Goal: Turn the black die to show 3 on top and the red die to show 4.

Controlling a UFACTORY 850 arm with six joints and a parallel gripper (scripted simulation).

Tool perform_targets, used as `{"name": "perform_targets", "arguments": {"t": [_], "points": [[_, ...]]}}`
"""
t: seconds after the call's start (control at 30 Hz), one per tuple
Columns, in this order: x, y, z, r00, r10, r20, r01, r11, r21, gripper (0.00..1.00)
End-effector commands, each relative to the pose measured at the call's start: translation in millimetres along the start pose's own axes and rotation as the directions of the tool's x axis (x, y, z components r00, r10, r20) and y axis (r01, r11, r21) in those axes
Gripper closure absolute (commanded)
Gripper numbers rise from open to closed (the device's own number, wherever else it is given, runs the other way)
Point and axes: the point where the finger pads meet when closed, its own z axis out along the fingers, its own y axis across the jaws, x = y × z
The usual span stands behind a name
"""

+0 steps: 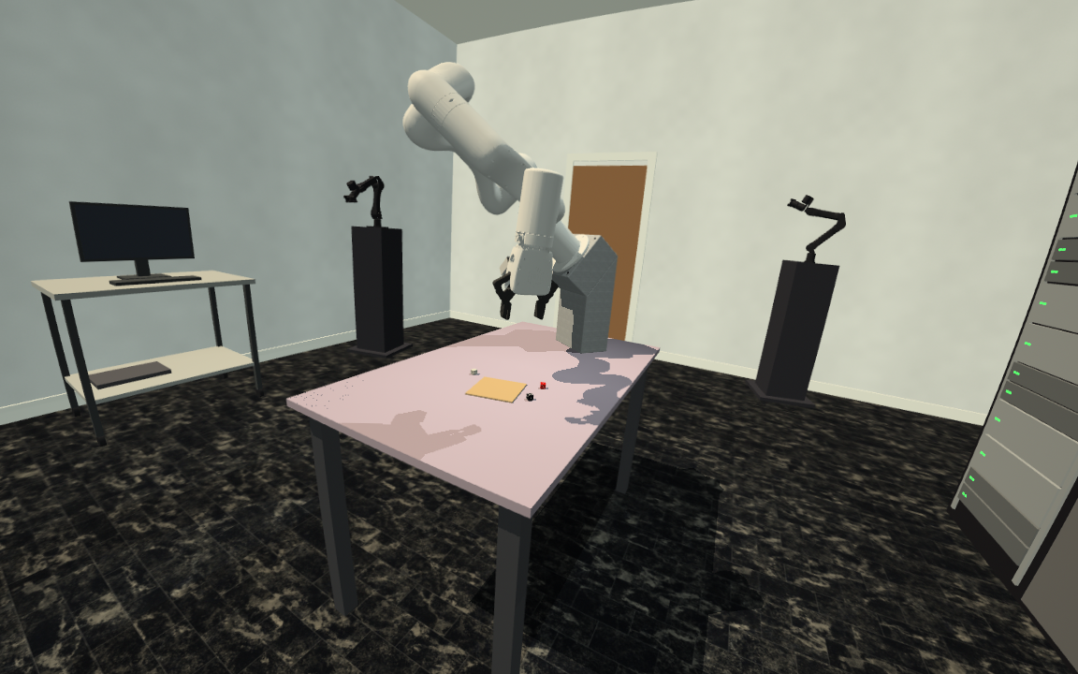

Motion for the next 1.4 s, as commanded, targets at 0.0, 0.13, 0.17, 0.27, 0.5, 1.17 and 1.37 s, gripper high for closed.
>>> {"name": "perform_targets", "arguments": {"t": [0.0, 0.13, 0.17, 0.27, 0.5, 1.17, 1.37], "points": [[0, 0, -1, 1.0, 0.001, 0.001, -0.001, 1.0, 0.0, 0.0], [0, 0, -1, 1.0, 0.001, 0.001, -0.001, 1.0, 0.0, 0.0], [0, 0, -1, 1.0, 0.001, 0.001, -0.001, 1.0, 0.0, 0.0], [0, 0, -1, 1.0, 0.001, 0.001, -0.001, 1.0, 0.0, 0.0], [0, 0, -1, 1.0, 0.001, 0.001, -0.001, 1.0, 0.0, 0.0], [139, -46, 93, 0.85, -0.526, 0.002, 0.525, 0.849, 0.059, 0.0], [188, -44, 112, 0.735, -0.678, 0.006, 0.676, 0.734, 0.06, 0.0]]}}
